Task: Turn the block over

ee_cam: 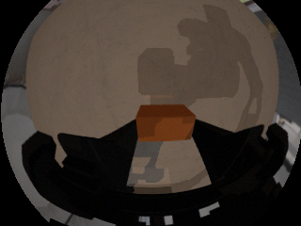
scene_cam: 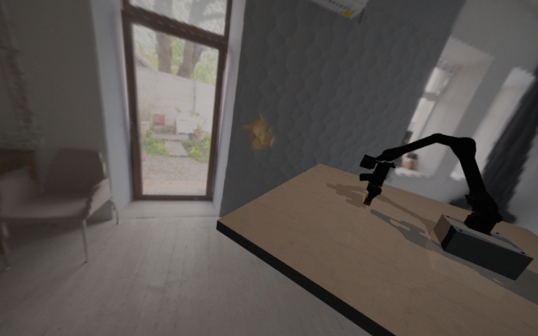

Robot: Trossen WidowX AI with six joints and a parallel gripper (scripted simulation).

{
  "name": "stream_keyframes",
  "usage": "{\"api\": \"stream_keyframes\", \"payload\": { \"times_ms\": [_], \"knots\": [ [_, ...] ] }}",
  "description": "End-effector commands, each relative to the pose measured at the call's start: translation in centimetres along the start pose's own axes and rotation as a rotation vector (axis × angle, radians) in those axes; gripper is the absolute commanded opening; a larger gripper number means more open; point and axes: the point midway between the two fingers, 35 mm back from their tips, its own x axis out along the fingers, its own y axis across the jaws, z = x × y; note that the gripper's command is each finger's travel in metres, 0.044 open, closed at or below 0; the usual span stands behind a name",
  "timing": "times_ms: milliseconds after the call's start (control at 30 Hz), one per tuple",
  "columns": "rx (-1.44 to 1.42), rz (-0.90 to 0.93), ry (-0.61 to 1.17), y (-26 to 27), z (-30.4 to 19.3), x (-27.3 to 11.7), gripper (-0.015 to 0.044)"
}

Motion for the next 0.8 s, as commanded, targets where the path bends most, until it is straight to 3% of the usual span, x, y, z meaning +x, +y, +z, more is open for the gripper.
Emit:
{"api": "stream_keyframes", "payload": {
  "times_ms": [0,767],
  "knots": [
    [-0.001,-0.001,-0.048,0.00,0.03,0.28,0.0000],
    [-0.002,0.000,-0.382,0.02,-0.16,1.25,0.0000]
  ]
}}
